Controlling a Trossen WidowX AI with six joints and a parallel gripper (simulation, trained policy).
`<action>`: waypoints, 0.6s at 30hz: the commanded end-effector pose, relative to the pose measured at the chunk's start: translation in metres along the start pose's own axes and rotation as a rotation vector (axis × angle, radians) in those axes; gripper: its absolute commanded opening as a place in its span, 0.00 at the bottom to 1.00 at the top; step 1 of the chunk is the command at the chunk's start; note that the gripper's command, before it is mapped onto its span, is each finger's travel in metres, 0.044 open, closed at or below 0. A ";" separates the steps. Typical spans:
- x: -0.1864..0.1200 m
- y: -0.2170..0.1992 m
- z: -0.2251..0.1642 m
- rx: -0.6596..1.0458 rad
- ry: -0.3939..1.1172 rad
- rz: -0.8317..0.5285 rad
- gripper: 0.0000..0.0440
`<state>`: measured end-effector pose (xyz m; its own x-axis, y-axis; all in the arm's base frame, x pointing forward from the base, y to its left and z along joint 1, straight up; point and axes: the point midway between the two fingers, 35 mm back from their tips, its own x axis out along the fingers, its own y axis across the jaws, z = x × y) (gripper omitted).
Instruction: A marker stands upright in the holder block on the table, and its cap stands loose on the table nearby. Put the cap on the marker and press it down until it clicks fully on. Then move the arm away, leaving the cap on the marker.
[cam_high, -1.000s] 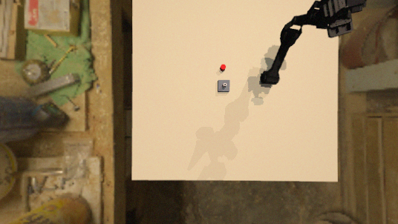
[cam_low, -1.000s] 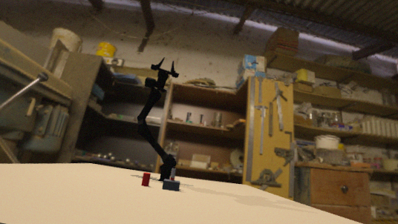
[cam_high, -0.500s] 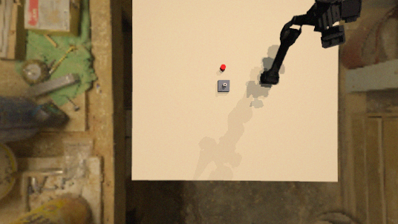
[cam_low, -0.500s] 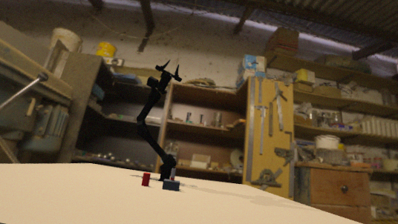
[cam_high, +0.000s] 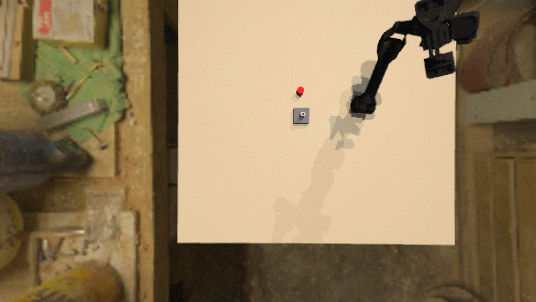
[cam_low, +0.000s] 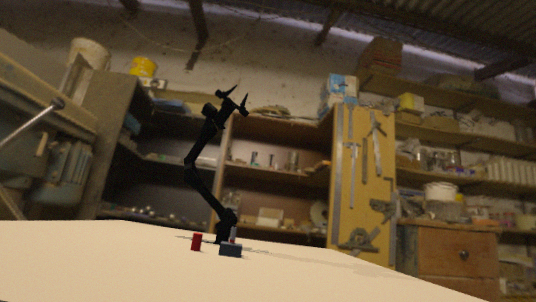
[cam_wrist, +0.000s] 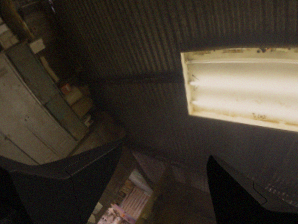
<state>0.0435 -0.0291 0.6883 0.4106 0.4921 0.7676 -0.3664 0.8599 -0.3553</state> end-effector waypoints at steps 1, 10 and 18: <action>0.000 0.013 -0.009 0.004 0.040 0.042 0.69; -0.002 0.035 -0.026 0.004 0.112 0.120 0.70; -0.004 0.055 -0.041 0.002 0.178 0.185 0.70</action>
<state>0.0534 0.0124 0.6524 0.4625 0.6343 0.6196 -0.4356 0.7712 -0.4643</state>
